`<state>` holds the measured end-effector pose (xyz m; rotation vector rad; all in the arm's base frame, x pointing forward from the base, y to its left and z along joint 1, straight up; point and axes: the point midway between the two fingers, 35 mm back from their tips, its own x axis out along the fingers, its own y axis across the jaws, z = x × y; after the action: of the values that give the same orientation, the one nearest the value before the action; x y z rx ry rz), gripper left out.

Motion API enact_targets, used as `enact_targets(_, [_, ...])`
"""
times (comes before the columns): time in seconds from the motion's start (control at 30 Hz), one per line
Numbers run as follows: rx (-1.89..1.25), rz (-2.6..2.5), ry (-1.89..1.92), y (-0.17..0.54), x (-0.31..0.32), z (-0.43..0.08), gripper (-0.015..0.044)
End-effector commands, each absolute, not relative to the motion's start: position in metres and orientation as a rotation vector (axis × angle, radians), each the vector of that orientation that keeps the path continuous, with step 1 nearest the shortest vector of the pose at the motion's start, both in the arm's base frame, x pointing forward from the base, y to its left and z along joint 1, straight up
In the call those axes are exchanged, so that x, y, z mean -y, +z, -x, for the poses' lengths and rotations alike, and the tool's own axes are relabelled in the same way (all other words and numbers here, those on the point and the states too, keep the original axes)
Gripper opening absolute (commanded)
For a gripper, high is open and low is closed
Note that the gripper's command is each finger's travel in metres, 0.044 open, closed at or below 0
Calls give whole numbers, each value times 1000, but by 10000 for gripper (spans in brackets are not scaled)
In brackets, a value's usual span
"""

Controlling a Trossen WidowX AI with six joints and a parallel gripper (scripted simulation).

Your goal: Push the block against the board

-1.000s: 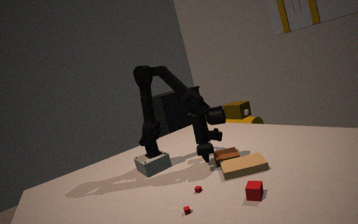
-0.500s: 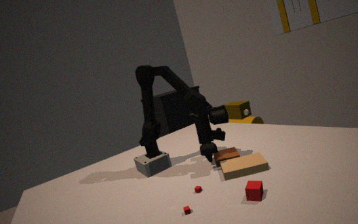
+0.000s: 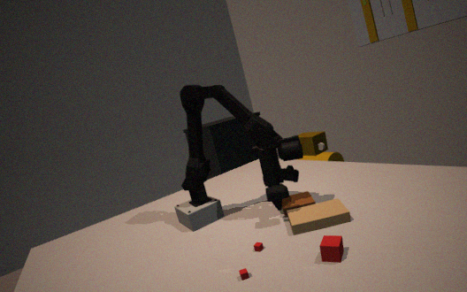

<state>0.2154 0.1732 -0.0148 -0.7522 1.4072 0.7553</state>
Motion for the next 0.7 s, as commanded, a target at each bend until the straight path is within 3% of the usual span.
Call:
enact_targets(0.0, [-1408, 749, 752, -16, -179, -219, 0])
enact_targets(0.67, [-1409, 749, 752, -16, -168, -213, 0])
